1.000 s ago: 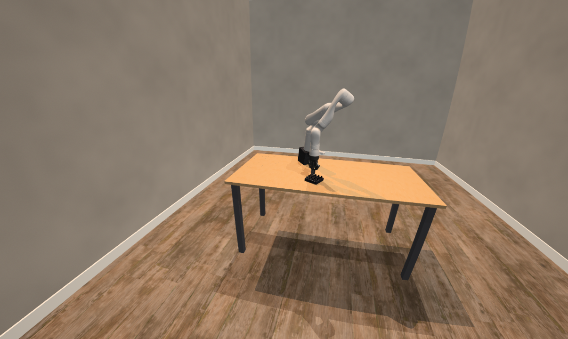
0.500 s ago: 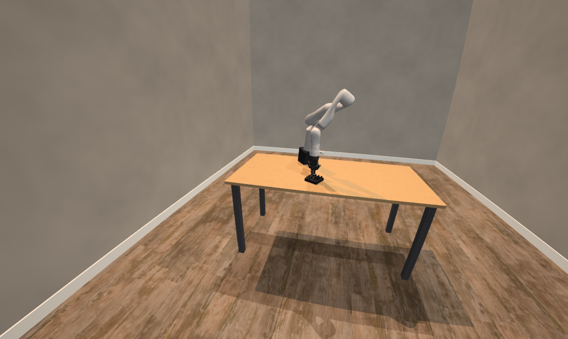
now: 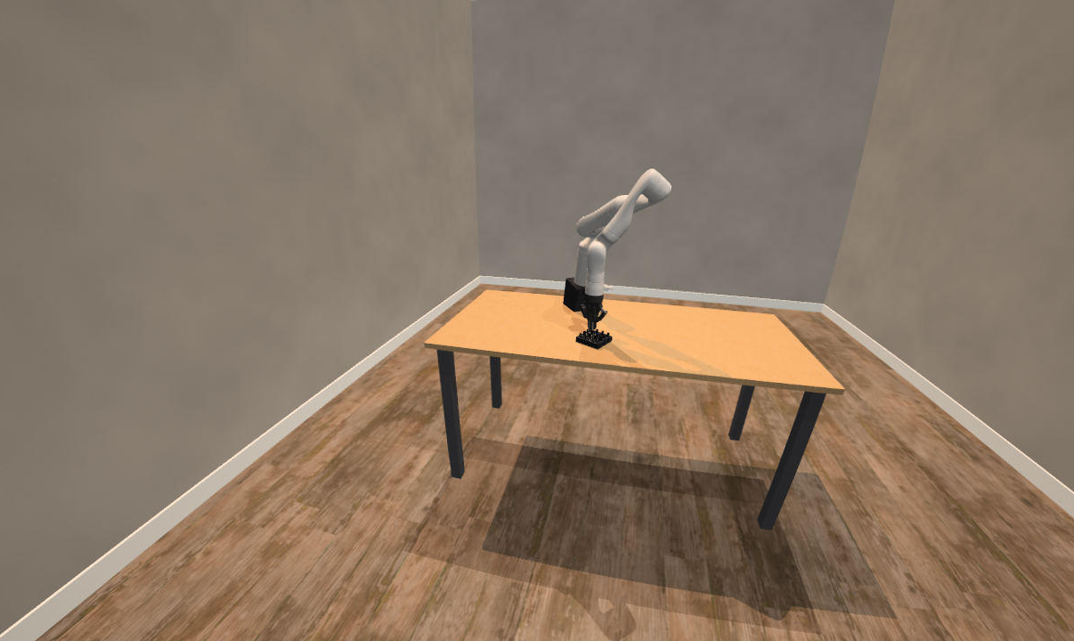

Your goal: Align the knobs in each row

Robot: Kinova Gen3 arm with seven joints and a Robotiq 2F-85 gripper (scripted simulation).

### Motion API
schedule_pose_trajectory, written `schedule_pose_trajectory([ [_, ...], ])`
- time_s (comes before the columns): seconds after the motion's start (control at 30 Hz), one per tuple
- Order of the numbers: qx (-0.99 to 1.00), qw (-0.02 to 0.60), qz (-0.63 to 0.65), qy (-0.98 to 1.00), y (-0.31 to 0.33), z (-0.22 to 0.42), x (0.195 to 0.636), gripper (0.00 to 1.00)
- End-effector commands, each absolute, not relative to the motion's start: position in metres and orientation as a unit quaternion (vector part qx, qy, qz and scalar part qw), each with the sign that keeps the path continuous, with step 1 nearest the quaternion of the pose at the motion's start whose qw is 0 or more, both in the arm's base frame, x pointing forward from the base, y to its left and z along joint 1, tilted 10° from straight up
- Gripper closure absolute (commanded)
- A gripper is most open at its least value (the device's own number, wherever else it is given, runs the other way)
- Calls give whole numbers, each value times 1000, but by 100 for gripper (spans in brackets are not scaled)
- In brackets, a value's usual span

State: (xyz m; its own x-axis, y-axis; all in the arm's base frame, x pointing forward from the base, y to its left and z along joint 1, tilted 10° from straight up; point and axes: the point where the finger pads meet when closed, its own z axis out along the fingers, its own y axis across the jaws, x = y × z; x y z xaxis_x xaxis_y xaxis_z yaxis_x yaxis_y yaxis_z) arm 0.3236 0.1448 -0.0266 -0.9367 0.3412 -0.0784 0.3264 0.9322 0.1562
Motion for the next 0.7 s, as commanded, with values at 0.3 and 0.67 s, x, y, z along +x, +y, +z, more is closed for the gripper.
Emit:
schedule_pose_trajectory([
  [0.3, 146, 54, 69, 985, 145, -26, 324, 92],
  [0.67, 139, 54, 69, 986, 145, -26, 324, 92],
])
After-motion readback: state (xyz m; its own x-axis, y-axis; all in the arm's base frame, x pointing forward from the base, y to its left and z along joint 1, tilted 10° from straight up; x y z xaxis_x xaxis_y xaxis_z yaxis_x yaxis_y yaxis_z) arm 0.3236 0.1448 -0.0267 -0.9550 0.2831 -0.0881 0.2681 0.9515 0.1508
